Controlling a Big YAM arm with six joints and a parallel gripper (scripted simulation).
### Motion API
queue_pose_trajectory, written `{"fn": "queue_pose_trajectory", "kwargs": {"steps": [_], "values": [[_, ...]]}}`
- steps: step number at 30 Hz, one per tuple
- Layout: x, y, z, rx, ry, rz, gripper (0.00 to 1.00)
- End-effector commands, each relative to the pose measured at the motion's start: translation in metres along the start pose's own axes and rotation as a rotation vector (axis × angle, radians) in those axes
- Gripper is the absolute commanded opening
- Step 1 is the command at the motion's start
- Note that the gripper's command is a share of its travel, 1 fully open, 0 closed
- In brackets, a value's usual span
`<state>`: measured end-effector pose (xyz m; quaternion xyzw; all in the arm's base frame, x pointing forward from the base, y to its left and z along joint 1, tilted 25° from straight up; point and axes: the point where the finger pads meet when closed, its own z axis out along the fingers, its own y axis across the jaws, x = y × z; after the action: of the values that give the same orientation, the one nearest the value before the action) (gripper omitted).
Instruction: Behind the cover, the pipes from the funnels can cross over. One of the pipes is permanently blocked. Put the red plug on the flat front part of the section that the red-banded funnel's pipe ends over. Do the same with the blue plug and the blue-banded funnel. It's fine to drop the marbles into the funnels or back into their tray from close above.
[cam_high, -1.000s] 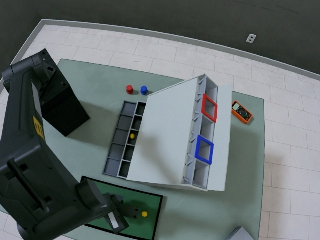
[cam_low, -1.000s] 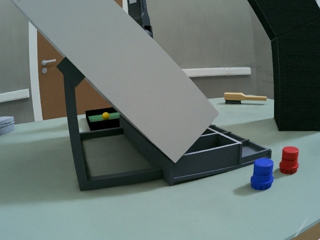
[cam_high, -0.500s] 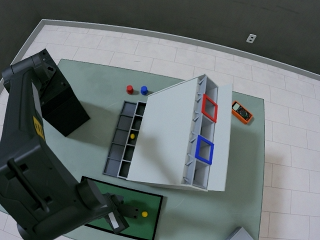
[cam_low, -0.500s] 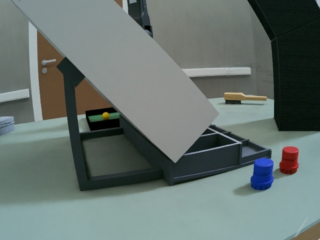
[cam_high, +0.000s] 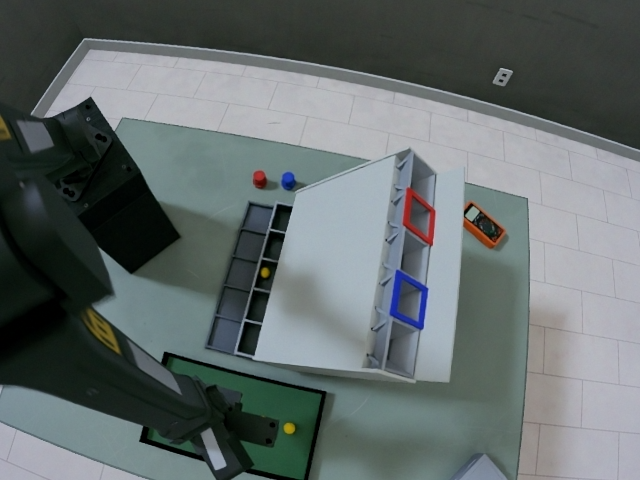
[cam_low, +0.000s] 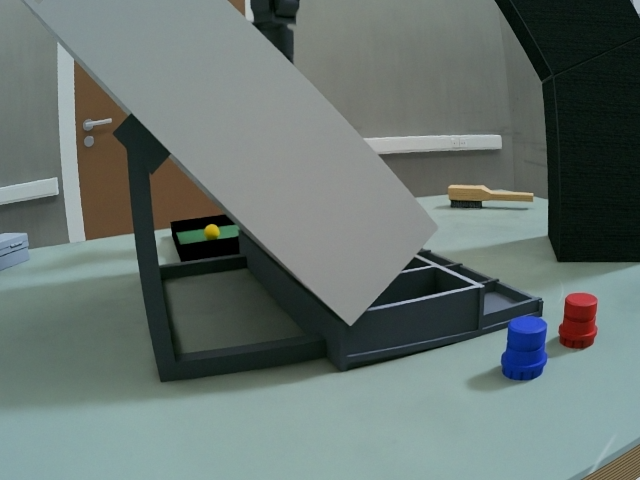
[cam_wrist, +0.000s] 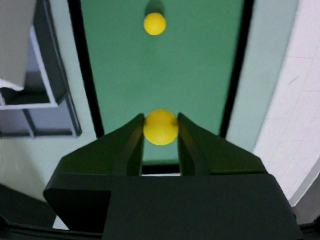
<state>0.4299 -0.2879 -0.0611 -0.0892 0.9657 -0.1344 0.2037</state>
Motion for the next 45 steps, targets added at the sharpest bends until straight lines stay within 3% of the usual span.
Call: {"fn": "queue_pose_trajectory", "kwargs": {"steps": [1,16,45], "values": [[0.0082,-0.0008,-0.0113,-0.011,0.016,0.001,0.0],[0.0075,-0.0007,-0.0101,-0.045,0.034,-0.005,0.0],[0.0066,-0.0018,-0.0111,-0.04,0.027,-0.004,0.0]]}}
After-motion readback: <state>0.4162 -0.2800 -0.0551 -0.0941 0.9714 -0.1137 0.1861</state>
